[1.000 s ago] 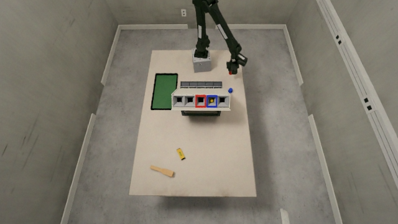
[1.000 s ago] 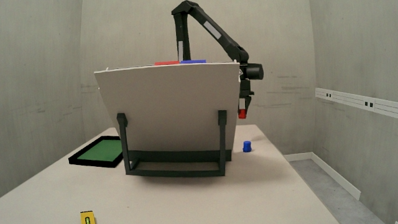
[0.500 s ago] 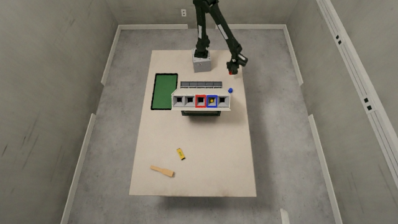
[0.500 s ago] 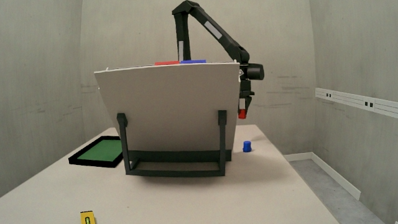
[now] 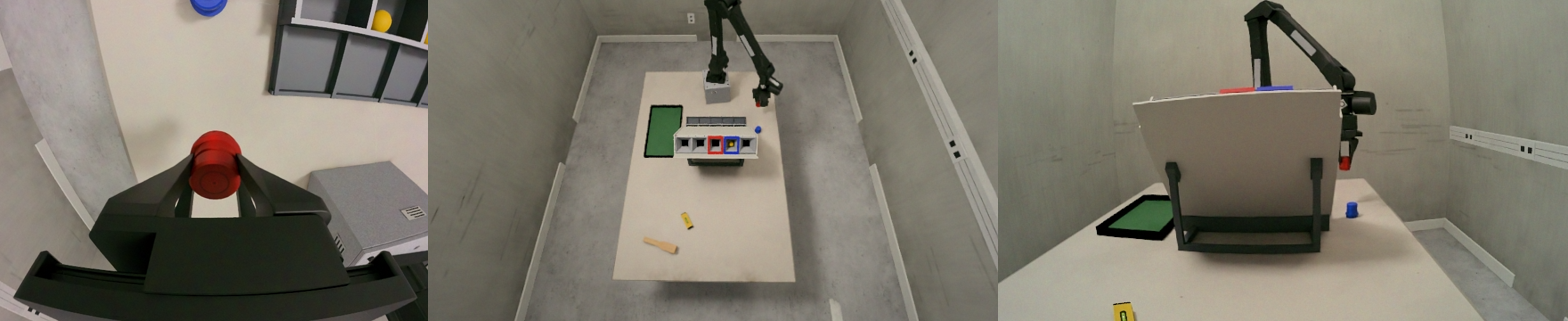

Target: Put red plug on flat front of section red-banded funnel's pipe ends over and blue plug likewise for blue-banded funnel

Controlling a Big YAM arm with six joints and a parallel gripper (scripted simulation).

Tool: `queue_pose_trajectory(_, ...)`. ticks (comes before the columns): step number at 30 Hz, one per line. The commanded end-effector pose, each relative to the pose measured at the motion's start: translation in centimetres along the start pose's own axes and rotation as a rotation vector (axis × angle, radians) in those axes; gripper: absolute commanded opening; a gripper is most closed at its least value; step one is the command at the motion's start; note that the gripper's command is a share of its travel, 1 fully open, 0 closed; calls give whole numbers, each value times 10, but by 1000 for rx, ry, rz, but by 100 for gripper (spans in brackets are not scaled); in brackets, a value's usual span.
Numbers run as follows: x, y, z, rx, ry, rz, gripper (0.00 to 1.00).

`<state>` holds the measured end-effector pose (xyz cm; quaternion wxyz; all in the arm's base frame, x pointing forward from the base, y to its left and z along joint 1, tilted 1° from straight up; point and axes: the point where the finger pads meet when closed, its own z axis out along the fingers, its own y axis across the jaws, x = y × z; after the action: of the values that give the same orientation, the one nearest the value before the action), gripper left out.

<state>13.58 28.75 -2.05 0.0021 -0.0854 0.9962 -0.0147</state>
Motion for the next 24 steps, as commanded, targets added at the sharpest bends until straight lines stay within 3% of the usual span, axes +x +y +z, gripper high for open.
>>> queue_pose_trajectory(1,-11,19,-6,-18,-10,2,0)
queue_pose_trajectory(24,-17,27,-9,-18,-10,2,0)
